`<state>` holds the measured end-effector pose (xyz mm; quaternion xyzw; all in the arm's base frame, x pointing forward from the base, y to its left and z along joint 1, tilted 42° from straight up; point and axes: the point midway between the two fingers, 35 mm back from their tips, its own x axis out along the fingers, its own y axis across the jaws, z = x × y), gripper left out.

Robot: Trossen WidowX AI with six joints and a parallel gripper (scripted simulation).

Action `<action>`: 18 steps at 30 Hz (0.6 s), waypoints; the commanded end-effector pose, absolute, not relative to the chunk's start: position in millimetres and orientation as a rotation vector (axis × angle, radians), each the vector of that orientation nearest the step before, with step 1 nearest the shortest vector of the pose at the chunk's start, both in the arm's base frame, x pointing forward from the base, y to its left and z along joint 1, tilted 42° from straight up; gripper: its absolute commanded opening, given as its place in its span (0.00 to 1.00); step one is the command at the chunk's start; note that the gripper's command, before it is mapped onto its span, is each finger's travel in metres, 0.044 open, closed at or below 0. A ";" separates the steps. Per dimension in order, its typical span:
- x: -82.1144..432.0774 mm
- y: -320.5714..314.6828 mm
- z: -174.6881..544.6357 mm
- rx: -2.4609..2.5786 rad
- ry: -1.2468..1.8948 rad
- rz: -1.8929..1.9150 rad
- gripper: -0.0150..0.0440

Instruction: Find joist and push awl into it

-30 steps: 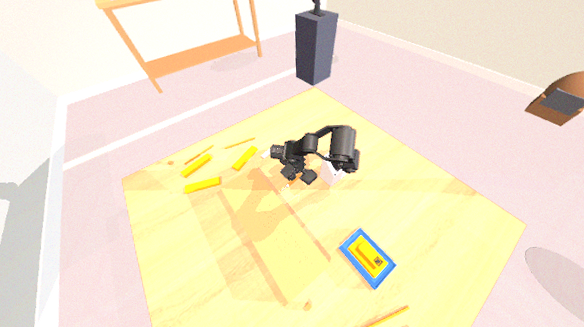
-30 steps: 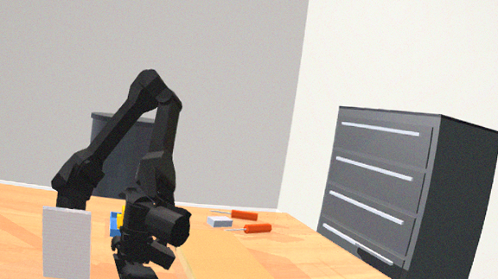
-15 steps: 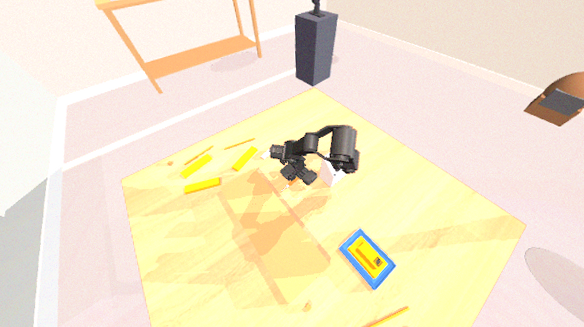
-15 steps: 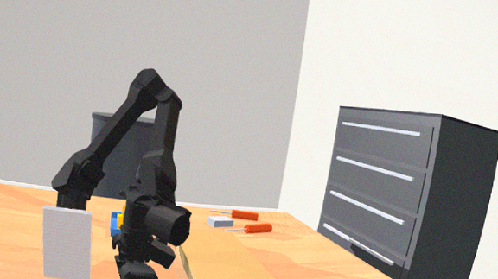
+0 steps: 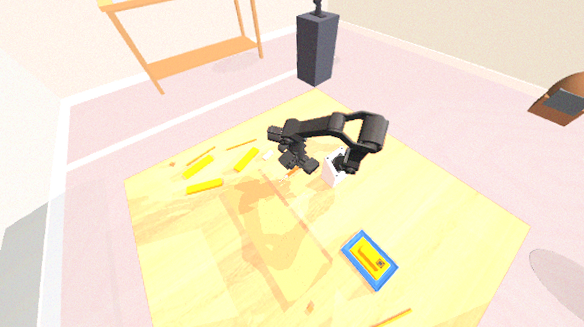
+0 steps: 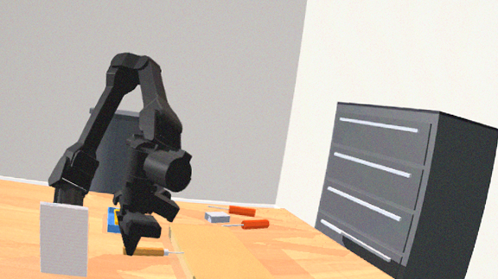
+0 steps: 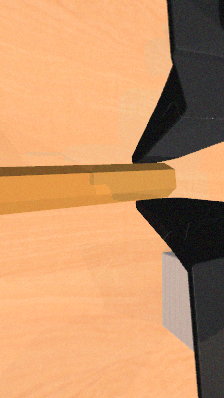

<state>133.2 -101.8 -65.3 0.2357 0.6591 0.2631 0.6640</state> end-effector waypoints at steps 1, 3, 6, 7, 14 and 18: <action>127.0 -118.3 -42.2 0.525 1.487 0.596 0.25; 126.7 -118.9 -41.1 0.525 1.487 0.596 0.25; 126.5 -119.4 -41.4 0.501 1.498 0.603 0.25; 126.4 -119.9 -41.7 0.477 1.508 0.609 0.25; 127.0 -129.4 -43.6 0.164 1.628 0.684 0.25; 130.1 -137.3 -42.4 -0.034 1.691 0.723 0.25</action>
